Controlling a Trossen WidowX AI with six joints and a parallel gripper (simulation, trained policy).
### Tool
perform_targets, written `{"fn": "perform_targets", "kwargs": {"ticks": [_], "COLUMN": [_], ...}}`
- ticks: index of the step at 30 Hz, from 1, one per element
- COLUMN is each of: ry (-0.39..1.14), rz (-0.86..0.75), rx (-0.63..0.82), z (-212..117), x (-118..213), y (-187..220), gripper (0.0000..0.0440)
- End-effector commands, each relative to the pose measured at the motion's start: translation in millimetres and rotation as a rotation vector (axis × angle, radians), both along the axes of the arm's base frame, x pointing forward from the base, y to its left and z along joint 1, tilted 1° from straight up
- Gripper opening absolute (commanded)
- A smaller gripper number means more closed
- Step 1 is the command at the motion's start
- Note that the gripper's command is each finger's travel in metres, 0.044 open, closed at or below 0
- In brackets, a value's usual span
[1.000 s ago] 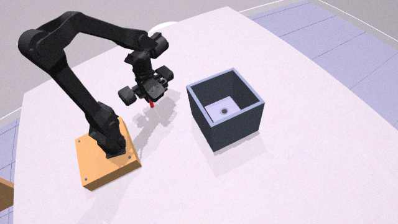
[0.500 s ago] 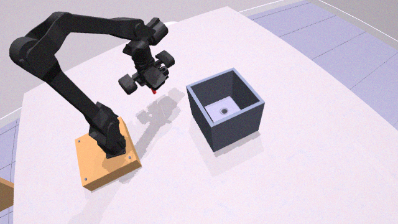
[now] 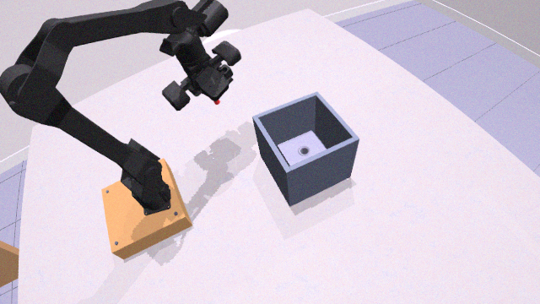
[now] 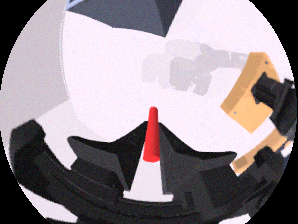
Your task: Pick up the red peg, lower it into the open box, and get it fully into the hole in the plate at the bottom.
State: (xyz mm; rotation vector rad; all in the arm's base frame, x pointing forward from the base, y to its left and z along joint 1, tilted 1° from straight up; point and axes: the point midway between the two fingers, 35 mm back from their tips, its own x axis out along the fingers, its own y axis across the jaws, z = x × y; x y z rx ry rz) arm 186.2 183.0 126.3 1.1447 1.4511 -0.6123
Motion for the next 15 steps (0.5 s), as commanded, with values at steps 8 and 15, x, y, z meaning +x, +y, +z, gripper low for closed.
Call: {"fn": "perform_targets", "kwargs": {"ticks": [8, 15], "ry": [-0.112, -0.163], "rz": [-0.029, -0.073], "rx": [-0.014, -0.051], "z": [39.8, 57.4], "x": [23.8, 41.6], "y": [-24.7, -48.0], "gripper": [0.0000, 0.0000]}}
